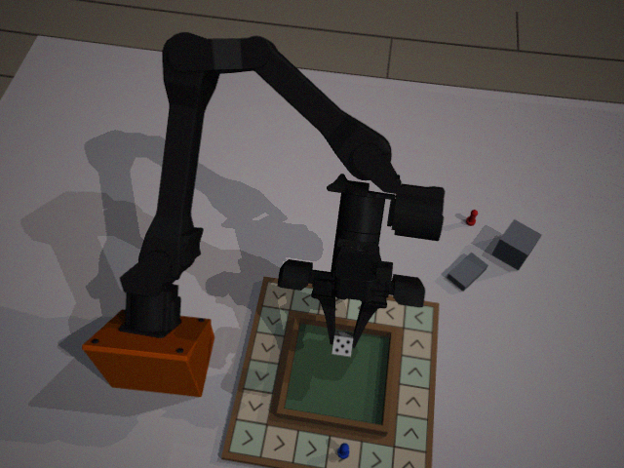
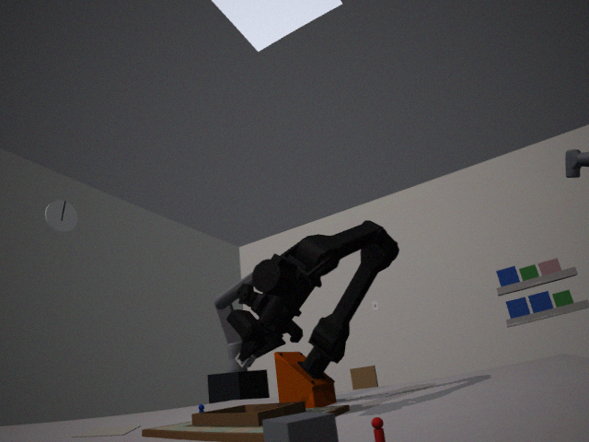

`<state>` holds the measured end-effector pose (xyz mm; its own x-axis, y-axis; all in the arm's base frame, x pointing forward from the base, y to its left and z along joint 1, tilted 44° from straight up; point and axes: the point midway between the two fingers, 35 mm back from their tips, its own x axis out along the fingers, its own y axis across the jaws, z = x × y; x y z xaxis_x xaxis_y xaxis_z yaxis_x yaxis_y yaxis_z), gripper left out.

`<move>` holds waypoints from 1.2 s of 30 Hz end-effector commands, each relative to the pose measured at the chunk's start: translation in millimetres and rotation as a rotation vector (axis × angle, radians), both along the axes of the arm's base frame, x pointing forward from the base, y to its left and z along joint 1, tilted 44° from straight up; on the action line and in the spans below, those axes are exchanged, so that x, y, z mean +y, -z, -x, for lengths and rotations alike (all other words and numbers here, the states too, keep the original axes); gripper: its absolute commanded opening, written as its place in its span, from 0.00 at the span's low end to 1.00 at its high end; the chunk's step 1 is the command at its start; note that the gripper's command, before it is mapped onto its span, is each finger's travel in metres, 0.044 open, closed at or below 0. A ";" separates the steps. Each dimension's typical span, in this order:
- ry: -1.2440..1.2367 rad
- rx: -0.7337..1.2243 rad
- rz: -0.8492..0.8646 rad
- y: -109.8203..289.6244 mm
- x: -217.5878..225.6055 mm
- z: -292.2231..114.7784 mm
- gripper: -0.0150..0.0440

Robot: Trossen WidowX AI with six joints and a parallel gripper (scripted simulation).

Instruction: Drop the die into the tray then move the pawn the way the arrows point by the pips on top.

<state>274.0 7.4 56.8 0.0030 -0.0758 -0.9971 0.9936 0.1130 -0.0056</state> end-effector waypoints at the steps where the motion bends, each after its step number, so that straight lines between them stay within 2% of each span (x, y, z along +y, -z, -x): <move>1: -0.003 -0.003 0.005 -1.4 -0.8 -0.9 0.25; 25: 0.000 0.000 0.000 0.0 0.0 0.0 0.25; 33: 0.000 0.000 0.000 0.0 0.0 0.0 0.61; 36: -0.002 -0.002 0.004 -19.4 -18.9 -3.1 0.74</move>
<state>272.5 4.9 58.8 -0.0070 -0.0766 -0.9970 0.9926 0.1203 -0.0162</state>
